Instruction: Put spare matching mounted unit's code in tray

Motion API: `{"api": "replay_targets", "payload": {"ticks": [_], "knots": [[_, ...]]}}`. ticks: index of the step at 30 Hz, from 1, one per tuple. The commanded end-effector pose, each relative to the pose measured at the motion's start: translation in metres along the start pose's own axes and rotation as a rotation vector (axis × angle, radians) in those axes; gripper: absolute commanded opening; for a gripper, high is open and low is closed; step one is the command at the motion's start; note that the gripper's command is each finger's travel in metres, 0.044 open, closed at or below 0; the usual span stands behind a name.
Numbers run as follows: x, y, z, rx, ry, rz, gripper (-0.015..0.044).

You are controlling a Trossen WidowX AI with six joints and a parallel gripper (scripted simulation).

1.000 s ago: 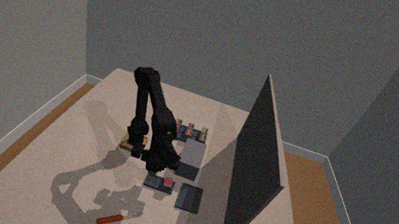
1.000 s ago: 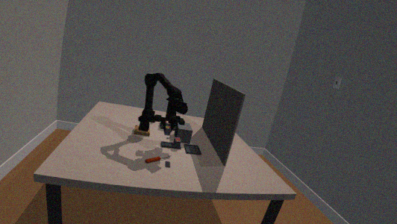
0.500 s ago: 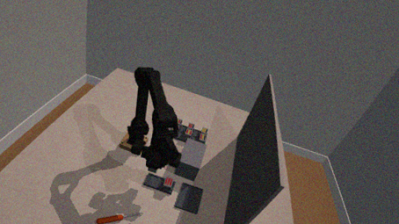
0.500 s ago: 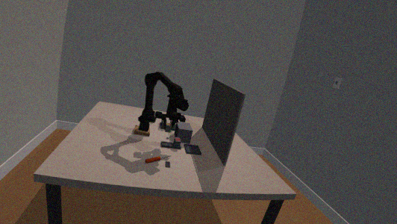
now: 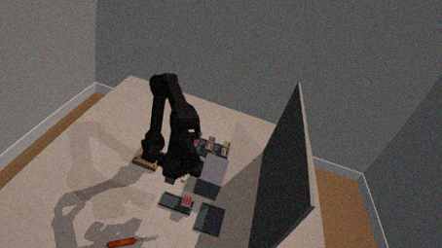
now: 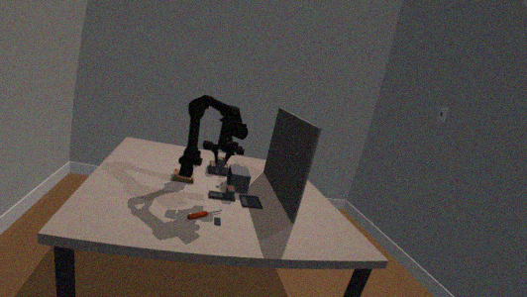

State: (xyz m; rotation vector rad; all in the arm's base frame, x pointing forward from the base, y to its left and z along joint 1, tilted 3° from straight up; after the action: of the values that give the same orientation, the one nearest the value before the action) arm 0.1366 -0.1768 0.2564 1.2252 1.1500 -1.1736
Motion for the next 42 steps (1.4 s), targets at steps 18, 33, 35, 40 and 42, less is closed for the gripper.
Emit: {"api": "replay_targets", "payload": {"ticks": [18,33,35,40,42], "knots": [[-0.016,0.073,0.018,-0.031,-0.013,0.011,0.0],[-0.014,0.146,0.015,-0.036,-0.011,0.017,0.0],[-0.013,0.155,0.013,-0.035,-0.01,0.018,0.0],[-0.01,0.176,0.008,-0.013,-0.004,0.018,0.0],[-0.009,0.181,0.007,-0.005,-0.002,0.017,0.0]]}}
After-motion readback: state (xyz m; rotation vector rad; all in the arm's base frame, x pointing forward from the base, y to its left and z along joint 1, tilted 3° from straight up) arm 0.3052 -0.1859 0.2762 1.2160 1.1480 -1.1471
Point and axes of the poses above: the point midway between the two fingers, 35 mm back from their tips, its own x axis out along the fingers, its own y axis across the jaws, z = x × y, the point moved 7 cm from there along -x, back along the fingers, and after that the axes turned 3 degrees about x, right-handed, at the moved point
